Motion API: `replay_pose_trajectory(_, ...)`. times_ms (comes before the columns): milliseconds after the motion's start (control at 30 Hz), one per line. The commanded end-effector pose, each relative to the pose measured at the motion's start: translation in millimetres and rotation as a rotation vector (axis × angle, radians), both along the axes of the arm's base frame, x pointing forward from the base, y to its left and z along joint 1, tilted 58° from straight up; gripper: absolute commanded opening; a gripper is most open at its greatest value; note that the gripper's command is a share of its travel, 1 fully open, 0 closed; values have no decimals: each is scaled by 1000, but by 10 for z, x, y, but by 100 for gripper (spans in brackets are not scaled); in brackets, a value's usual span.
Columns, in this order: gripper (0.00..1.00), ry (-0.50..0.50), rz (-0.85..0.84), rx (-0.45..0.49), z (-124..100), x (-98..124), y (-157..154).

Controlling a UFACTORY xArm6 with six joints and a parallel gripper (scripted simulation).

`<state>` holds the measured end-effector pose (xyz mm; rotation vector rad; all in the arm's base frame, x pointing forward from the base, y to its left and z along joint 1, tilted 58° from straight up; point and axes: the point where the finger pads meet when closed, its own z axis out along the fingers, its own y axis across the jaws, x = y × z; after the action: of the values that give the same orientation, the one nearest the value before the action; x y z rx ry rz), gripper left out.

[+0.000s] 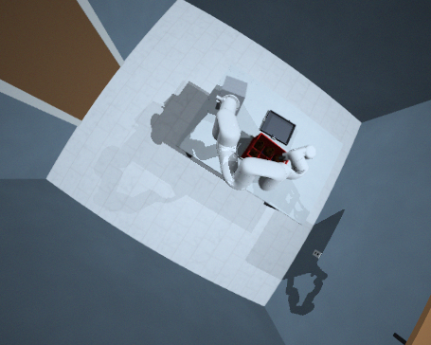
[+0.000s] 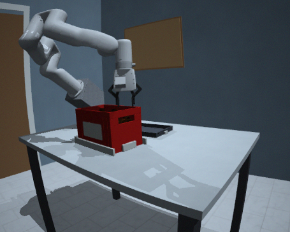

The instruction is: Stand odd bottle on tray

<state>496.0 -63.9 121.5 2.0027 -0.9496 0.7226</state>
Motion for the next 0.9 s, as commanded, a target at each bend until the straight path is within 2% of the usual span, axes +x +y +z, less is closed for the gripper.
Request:
replay_pose_trajectory(0,65,-2,2,1,6,8,9)
replay_pose_trajectory(867,65,-2,2,1,-99,40,-158)
